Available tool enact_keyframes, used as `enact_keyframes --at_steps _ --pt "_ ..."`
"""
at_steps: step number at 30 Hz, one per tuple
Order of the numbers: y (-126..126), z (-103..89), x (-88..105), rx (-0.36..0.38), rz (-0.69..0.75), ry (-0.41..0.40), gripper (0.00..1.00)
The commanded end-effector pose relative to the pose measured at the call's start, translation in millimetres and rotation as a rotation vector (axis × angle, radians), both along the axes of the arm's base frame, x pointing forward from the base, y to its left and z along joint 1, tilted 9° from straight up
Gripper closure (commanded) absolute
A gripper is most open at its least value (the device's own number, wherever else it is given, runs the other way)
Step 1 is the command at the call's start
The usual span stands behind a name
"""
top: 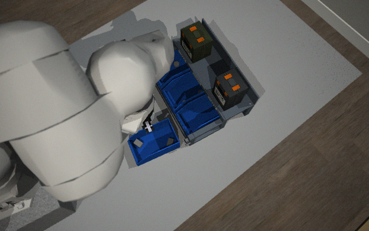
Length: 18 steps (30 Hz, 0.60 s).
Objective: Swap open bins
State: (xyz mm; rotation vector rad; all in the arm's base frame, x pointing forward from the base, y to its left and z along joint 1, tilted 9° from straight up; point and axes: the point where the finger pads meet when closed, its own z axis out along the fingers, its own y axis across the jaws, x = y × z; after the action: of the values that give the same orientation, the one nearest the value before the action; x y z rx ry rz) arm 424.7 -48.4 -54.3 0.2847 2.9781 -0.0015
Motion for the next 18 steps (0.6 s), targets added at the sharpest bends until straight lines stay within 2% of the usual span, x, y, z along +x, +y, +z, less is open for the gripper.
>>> enact_keyframes --at_steps 1,18 --pt "1 1.6 0.6 0.002 -0.004 -0.002 1.0" --pt "1 32.3 -4.1 0.002 -0.004 -0.002 1.0"
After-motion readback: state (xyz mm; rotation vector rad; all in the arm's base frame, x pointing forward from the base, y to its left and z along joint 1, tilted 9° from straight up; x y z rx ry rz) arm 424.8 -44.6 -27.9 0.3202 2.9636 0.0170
